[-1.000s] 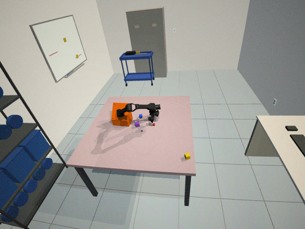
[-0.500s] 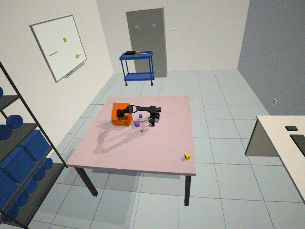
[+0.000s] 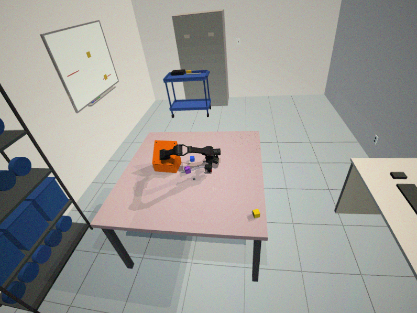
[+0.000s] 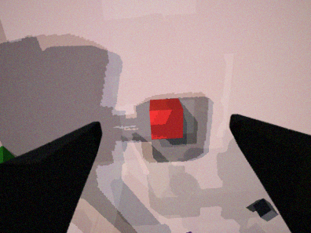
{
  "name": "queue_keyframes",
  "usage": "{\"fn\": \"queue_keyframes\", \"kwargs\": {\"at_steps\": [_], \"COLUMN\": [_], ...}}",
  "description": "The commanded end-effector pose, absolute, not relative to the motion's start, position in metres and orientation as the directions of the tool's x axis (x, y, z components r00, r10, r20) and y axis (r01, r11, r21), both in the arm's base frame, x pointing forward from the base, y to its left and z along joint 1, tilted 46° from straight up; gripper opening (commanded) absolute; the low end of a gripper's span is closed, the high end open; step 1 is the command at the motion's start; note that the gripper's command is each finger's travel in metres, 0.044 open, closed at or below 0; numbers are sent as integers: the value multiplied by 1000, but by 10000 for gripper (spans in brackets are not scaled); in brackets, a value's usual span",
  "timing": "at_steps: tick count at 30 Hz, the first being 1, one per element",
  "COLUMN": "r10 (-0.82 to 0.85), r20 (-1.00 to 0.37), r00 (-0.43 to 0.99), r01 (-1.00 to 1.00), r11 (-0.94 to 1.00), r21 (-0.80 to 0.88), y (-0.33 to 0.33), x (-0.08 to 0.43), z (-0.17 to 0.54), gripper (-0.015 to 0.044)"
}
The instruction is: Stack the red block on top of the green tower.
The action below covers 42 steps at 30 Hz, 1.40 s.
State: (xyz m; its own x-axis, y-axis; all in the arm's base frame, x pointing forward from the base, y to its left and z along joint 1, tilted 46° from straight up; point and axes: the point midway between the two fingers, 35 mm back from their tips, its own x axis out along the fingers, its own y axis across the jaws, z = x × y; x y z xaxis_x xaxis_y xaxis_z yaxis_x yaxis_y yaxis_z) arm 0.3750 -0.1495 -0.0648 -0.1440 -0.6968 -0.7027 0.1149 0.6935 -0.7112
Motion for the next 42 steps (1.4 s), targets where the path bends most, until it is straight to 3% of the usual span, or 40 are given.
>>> {"fn": "queue_keyframes", "kwargs": {"at_steps": [1, 23, 37, 42], "r10": [-699, -699, -699, -699], "r20": [-700, -699, -699, -699], "r00": [-150, -150, -150, -150], "r01": [110, 110, 110, 110], "r11": [692, 691, 691, 691], "r21": [-714, -714, -714, -714], "y": [-156, -163, -163, -163], "x": [372, 370, 370, 370], "z": [-70, -77, -77, -77], "gripper": [440, 440, 72, 39]}}
